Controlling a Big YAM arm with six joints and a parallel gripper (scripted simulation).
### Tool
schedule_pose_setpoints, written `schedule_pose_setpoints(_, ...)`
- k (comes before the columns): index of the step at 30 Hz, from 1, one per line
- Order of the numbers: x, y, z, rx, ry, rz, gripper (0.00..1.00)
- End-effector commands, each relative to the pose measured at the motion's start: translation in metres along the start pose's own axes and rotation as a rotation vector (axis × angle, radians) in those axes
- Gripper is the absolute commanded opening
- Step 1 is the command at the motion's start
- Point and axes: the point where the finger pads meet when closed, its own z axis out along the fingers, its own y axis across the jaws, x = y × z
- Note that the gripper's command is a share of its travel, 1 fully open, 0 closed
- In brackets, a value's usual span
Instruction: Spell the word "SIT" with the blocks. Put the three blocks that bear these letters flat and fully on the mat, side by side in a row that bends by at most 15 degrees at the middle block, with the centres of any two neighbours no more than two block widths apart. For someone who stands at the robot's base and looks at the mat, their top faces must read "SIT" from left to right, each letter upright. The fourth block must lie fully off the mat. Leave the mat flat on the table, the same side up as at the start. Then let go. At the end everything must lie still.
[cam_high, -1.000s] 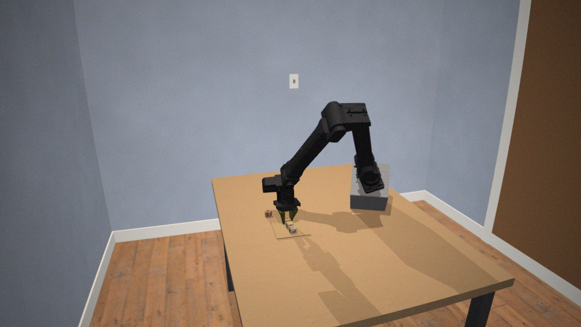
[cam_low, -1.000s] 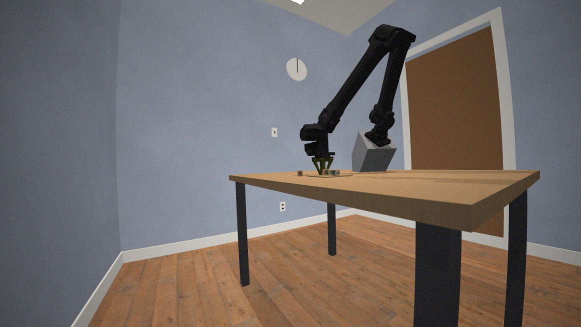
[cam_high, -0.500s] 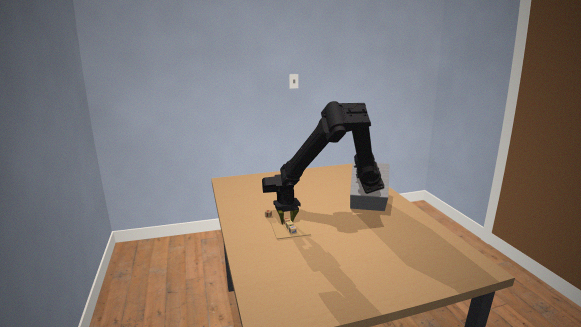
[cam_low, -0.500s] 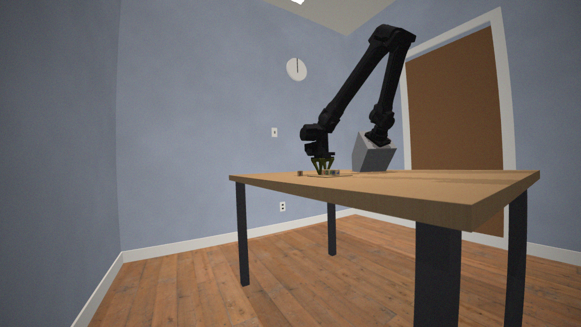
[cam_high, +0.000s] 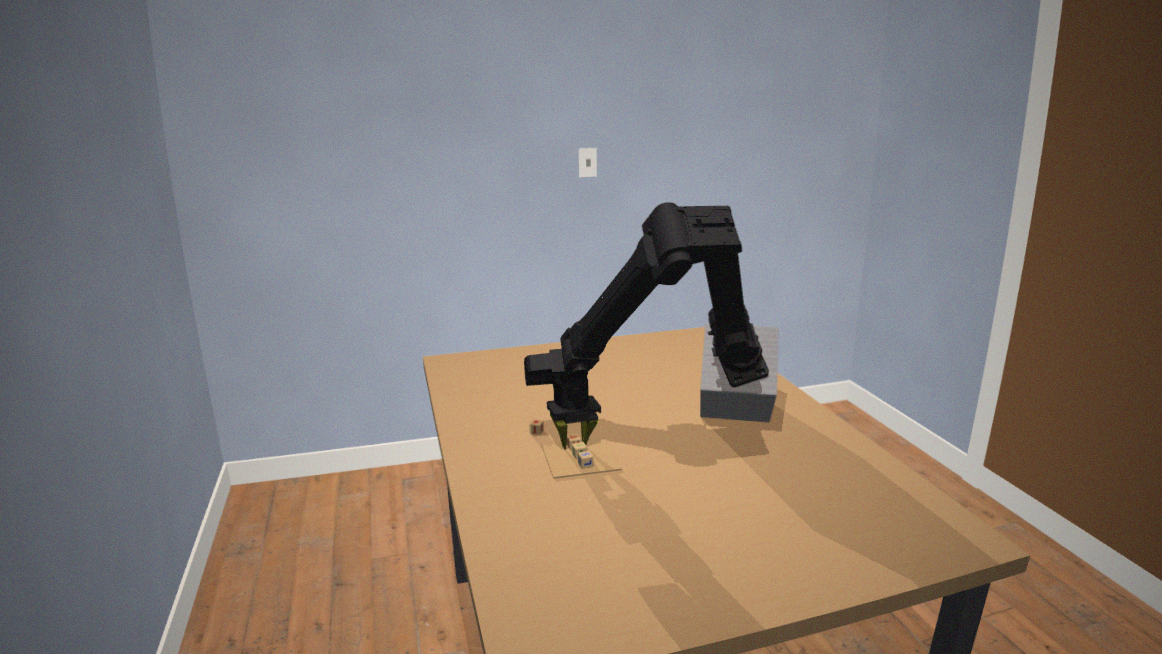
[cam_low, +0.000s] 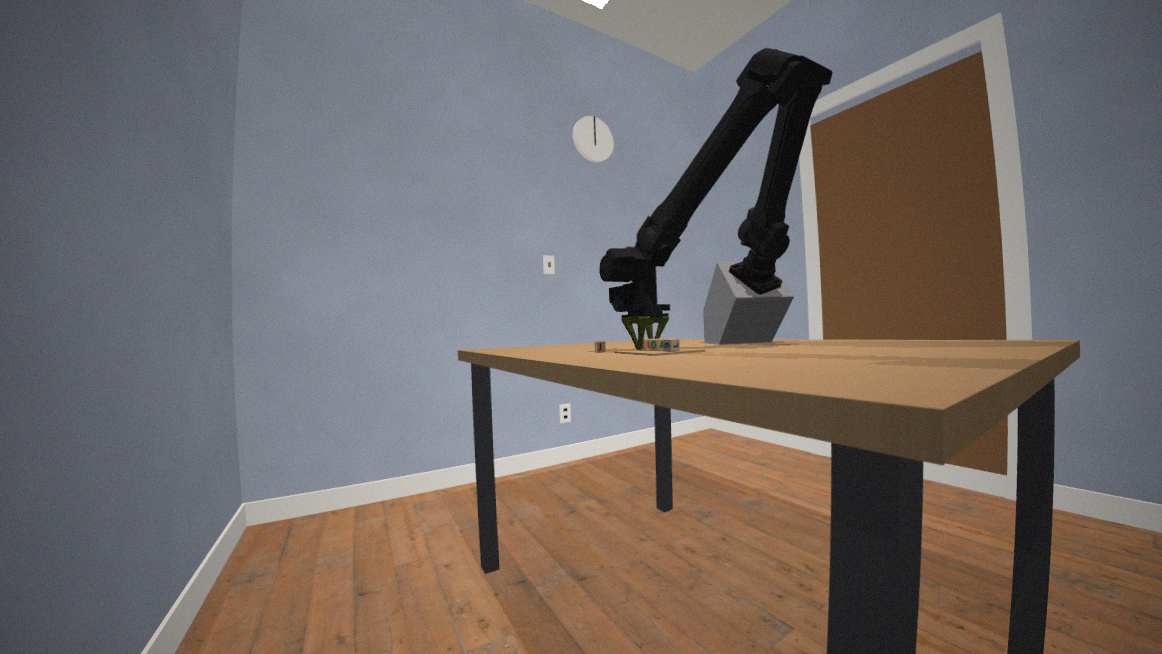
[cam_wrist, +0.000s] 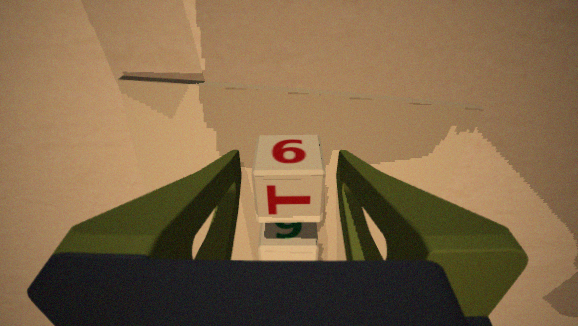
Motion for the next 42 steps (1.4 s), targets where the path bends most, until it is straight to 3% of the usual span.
schedule_pose_setpoints(1, 0.0, 0.011, -0.002, -0.019, -0.006, -0.012, 0.44)
schedule_pose_setpoints(9, -0.003, 0.015, -0.015, -0.035, -0.014, -0.013, 0.44)
schedule_pose_setpoints(42, -0.003, 0.017, -0.054, -0.039, -0.015, -0.018, 0.44)
